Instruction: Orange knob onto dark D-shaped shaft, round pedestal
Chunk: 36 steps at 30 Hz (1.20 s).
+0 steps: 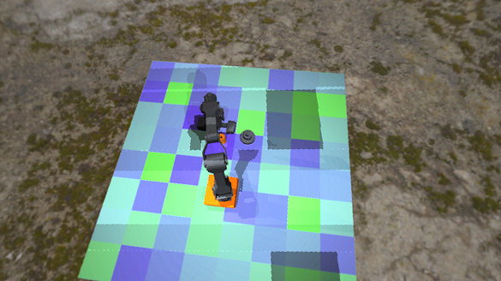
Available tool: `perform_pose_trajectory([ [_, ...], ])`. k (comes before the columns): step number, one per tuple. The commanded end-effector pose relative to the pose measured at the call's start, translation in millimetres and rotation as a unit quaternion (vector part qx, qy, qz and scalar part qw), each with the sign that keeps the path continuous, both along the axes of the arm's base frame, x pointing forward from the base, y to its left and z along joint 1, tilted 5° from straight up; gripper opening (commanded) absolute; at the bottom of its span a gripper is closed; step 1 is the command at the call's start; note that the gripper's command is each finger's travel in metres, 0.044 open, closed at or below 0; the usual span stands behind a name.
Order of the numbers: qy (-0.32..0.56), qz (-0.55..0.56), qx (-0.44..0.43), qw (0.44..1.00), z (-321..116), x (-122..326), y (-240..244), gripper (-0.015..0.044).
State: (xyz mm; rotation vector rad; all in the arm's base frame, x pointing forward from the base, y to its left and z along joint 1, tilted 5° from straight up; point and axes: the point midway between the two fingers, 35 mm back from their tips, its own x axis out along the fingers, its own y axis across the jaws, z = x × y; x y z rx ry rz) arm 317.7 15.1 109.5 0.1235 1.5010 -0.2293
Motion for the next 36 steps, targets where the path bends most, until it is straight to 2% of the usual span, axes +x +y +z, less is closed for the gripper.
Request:
perform_pose_trajectory([
  [1, -0.001, -0.012, -0.002, 1.0, -3, 0, -1, 0.044],
  [5, -0.001, -0.012, -0.002, 1.0, -34, 2, -4, 0.044],
  [36, -0.001, -0.012, -0.002, 1.0, -78, 6, -7, 0.044],
])
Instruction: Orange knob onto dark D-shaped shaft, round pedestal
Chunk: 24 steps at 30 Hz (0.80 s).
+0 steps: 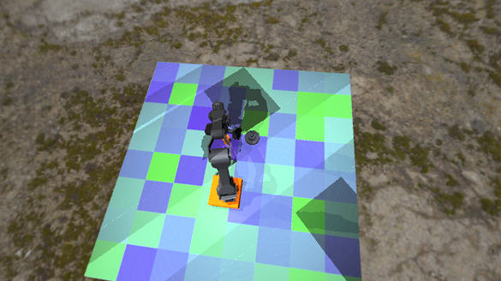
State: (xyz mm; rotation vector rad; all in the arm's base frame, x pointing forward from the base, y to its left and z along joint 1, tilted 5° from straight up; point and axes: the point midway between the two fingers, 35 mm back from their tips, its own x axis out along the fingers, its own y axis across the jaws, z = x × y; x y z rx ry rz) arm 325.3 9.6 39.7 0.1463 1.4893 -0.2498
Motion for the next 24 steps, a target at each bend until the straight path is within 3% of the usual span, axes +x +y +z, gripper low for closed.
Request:
perform_pose_trajectory([
  [1, 0.005, 0.002, -0.003, 1.0, -9, -2, -2, 0.044],
  [24, 0.005, 0.002, -0.003, 1.0, -45, -2, -5, 0.044],
])
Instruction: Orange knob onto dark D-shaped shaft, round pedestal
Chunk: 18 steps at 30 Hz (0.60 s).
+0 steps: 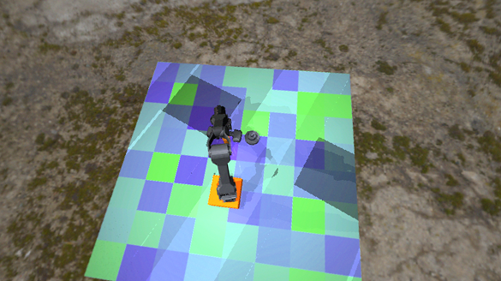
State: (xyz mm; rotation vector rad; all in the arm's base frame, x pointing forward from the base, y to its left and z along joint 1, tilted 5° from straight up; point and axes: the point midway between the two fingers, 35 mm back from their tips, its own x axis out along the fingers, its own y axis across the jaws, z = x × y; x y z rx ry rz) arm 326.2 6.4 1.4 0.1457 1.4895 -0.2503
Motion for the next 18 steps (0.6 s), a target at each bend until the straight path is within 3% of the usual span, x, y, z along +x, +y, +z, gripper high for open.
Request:
perform_pose_trajectory([
  [1, 0.005, 0.002, -0.003, 1.0, -8.0, -2.9, -1.5, 0.044],
  [2, 0.005, 0.002, -0.003, 1.0, -8.2, -3.0, -1.5, 0.044],
  [12, 0.005, 0.002, -0.003, 1.0, -8.2, -3.0, -1.5, 0.0177],
  [18, 0.005, 0.002, -0.003, 1.0, -8.2, -3.0, -1.5, 0.0138],
])
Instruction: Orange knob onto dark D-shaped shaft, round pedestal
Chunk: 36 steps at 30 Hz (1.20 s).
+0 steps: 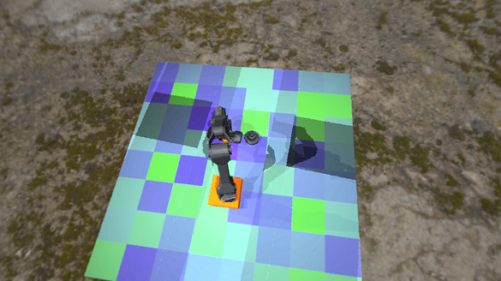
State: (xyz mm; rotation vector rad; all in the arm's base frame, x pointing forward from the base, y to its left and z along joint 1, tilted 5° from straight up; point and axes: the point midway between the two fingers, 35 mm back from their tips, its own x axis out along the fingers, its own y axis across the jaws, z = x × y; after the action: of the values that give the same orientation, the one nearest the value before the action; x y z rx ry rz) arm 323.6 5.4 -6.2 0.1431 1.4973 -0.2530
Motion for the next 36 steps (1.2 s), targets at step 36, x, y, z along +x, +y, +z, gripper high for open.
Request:
perform_pose_trajectory([
  [36, 0.0, 0.002, -0.001, 1.0, 134, 0, -5, 0.0],
])
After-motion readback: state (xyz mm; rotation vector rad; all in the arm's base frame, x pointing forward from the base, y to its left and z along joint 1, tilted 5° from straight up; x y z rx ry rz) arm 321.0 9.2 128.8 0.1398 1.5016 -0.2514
